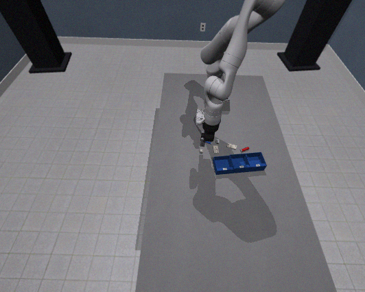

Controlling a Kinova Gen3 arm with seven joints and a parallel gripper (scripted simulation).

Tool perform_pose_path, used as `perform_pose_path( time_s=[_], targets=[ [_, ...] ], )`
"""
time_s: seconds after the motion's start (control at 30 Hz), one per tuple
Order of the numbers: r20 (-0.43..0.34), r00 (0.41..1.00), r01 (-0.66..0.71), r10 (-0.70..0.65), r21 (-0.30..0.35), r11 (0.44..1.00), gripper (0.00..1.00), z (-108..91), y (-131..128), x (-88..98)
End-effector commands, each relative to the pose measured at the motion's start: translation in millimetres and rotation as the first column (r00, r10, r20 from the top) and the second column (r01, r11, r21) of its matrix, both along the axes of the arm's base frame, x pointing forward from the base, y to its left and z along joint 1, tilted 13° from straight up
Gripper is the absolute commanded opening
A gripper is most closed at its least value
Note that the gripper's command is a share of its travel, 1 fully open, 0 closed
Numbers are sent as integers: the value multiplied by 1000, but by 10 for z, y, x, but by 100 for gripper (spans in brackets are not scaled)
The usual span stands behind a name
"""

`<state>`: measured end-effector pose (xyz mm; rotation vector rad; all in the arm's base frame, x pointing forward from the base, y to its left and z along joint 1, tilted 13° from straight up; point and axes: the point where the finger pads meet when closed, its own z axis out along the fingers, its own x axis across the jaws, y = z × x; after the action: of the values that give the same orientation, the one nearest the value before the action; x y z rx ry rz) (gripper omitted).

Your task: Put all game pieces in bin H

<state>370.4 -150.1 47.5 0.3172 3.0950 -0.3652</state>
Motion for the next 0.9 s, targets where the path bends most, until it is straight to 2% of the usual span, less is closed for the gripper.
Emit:
perform_pose_path(
  time_s=[0.0, 0.43, 0.7, 0.77, 0.87],
  targets=[
    [1, 1000, 0, 0, 1, 1000, 64, -2, 16, 14],
    [1, 1000, 0, 0, 1, 1000, 64, -2, 17, 14],
    [1, 1000, -1, 1, 0, 1000, 64, -324, -86, -19],
    [1, 1000, -1, 1, 0, 1000, 64, -324, -86, -19],
    [0, 1000, -1, 1, -1, 1000, 64, -438, -126, -29]
  ],
)
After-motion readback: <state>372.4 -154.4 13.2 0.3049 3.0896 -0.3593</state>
